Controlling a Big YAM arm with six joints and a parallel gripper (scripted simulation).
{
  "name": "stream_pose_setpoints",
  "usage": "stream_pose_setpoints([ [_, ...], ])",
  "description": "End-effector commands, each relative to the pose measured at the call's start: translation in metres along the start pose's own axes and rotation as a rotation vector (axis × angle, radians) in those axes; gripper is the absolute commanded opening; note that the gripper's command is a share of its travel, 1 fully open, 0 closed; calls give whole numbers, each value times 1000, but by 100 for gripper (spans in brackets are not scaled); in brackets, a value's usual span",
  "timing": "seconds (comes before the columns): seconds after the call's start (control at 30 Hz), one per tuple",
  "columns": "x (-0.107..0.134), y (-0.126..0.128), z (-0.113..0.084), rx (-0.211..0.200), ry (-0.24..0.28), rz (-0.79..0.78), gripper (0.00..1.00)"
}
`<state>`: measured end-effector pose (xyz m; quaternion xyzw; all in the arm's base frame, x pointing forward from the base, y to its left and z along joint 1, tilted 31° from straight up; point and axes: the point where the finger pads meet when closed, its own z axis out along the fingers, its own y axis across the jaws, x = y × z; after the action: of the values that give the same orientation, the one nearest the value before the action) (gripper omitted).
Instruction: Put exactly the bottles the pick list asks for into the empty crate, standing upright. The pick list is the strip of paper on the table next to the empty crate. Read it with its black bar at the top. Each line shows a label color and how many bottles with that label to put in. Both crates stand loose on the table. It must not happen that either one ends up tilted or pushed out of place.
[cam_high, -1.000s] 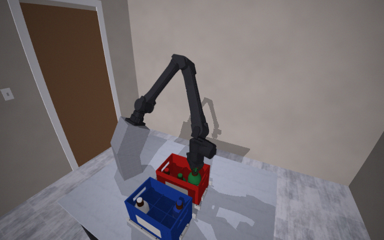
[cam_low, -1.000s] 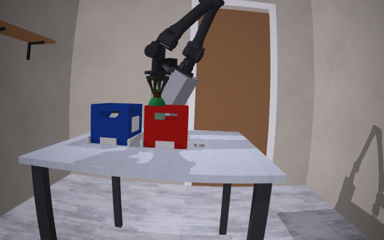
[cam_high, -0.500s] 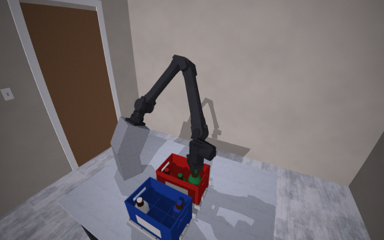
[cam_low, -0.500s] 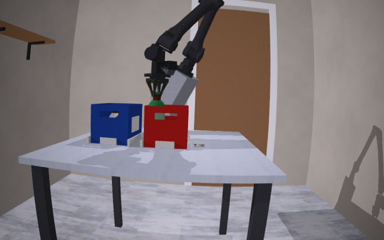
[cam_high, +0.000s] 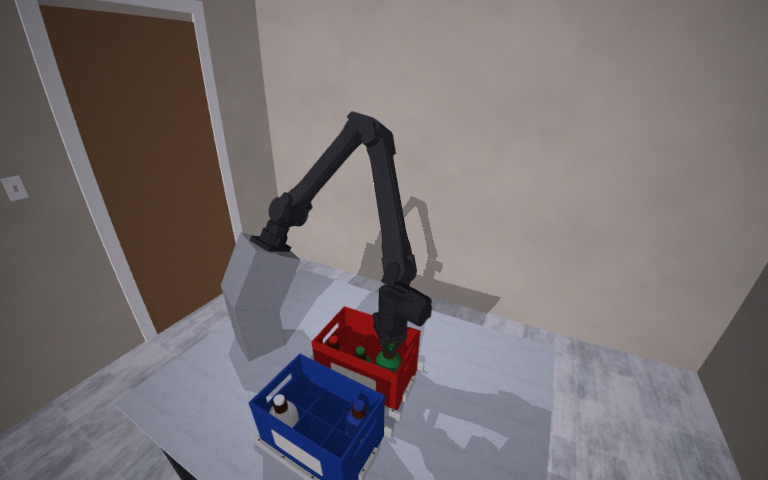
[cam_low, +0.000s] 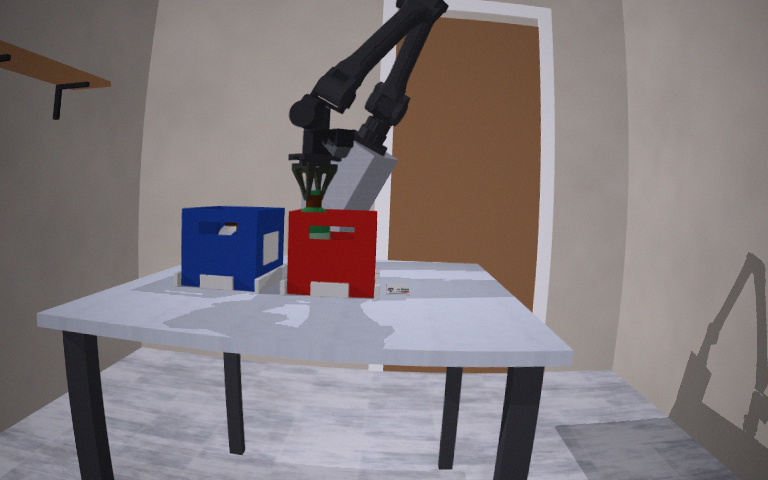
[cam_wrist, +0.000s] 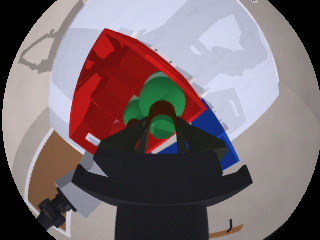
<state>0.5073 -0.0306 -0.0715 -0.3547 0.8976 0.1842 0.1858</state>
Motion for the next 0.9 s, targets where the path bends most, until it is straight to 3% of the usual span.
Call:
stream_pose_setpoints([
  [0.0,-12,-12,0,28,-22,-4,0],
  [0.1,-8,-13,2,26,-19,4,0],
  [0.13,-16,-16,-8,47,-31,-7,0],
  [0.3,-14,-9,12,20,-18,-9,0],
  [0.4,-10,-16,10,30,-21,3,0],
  [0.47,-22,-16,3,47,-35,-17,0],
  [0.53,-22,-10,7,40,-32,-22,0],
  [0.67,-13,-7,13,27,-24,-8,0],
  [0.73,4,-9,15,23,-13,22,0],
  [0.87,-3,-11,11,36,-25,9,0],
])
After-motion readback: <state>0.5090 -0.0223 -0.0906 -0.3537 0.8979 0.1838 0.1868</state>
